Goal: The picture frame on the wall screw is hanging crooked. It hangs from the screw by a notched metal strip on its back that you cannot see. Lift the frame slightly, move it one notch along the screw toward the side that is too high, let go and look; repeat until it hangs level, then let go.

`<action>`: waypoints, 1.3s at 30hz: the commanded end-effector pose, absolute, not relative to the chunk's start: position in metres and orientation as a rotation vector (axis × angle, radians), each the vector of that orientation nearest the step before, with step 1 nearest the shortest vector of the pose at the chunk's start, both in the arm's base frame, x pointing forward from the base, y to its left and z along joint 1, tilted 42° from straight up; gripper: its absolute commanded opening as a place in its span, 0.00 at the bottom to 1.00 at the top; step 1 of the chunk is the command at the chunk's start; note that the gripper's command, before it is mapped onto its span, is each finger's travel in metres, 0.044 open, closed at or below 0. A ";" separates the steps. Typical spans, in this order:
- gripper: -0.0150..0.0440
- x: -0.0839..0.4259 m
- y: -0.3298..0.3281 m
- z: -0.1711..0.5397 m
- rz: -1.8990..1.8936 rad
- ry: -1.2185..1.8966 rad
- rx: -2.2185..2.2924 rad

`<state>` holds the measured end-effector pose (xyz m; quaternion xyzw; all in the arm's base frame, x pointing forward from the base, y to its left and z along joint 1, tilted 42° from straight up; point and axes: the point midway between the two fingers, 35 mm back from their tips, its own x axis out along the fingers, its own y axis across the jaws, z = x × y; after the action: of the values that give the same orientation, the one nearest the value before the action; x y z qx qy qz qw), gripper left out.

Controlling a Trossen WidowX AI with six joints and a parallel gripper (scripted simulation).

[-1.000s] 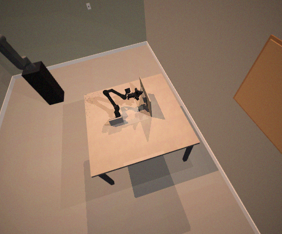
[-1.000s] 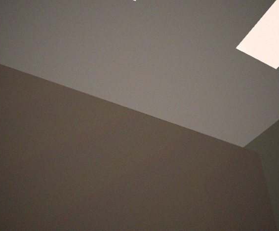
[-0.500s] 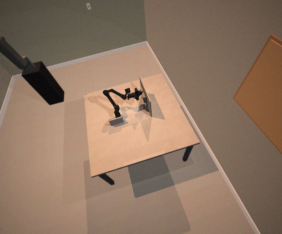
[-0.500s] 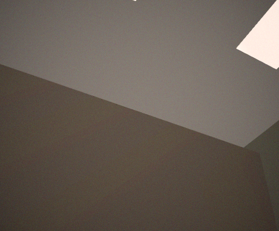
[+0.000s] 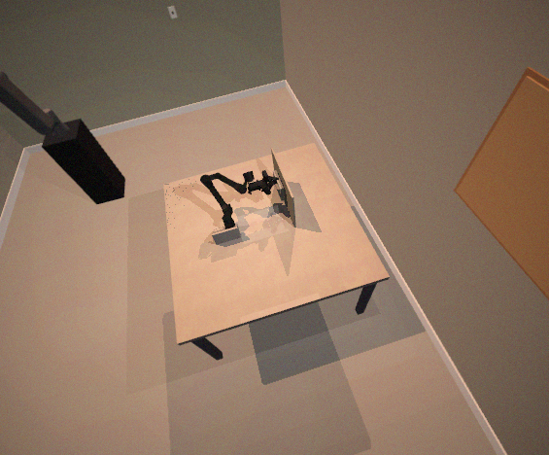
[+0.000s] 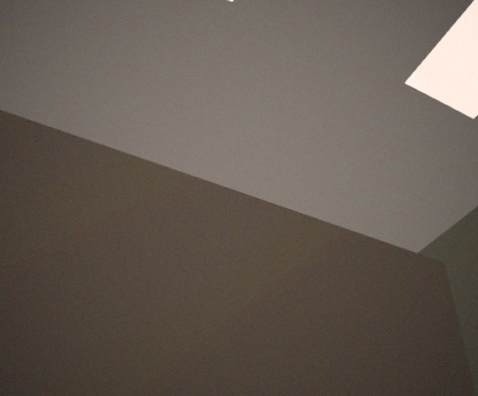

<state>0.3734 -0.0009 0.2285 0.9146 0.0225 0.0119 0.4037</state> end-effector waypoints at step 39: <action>0.69 0.273 -0.030 0.236 0.031 0.040 2.524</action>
<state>0.2766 -0.0153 0.2304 0.9436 0.0163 0.0112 0.3305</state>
